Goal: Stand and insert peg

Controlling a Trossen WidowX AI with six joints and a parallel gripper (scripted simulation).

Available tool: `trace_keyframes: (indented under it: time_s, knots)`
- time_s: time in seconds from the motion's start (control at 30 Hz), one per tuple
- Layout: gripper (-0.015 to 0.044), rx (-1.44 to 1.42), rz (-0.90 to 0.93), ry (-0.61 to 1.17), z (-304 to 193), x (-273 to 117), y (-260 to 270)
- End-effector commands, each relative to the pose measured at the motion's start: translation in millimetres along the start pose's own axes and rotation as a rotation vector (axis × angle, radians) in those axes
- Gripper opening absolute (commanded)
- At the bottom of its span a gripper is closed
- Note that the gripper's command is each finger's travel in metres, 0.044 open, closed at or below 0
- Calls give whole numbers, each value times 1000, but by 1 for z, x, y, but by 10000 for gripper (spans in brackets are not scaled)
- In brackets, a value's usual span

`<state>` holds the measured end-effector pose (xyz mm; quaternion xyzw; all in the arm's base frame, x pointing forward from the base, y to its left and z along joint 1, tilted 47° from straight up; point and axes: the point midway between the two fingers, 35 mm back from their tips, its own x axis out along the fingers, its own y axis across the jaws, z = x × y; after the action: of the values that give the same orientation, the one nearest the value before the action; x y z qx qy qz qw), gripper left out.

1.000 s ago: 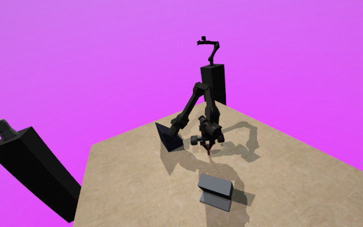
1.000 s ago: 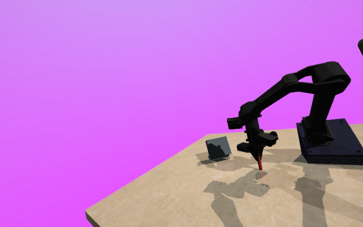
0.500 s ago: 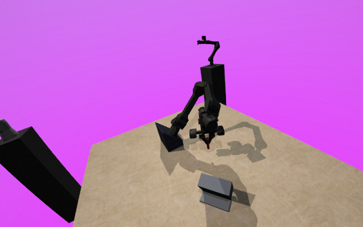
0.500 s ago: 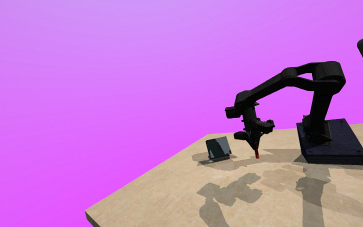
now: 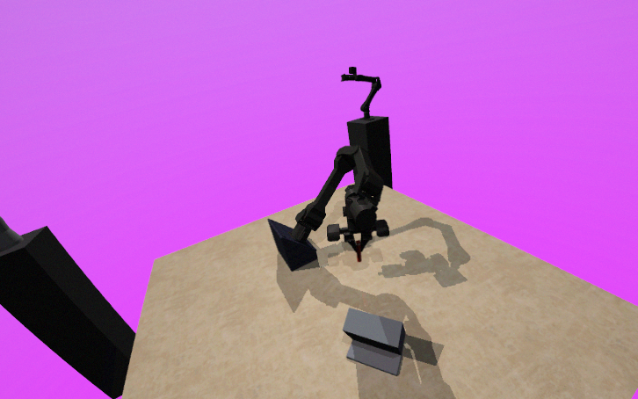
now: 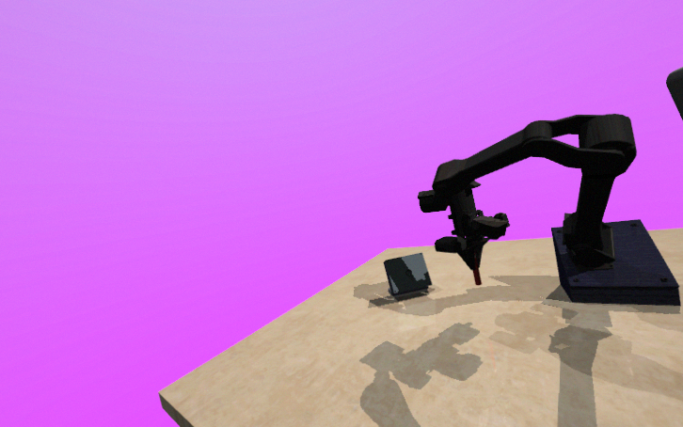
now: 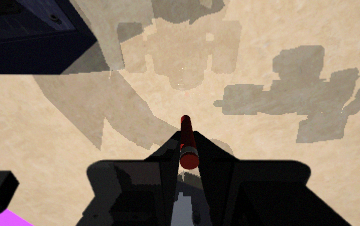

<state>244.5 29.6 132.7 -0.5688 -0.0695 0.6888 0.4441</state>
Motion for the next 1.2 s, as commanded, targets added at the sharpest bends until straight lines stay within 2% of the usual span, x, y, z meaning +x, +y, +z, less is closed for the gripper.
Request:
trace_keyframes:
  time_s: [0.0,1.17]
  knots:
    - [0,-25,41,15,-4,2,2]
    - [0,-203,362,177,-34,17,7]
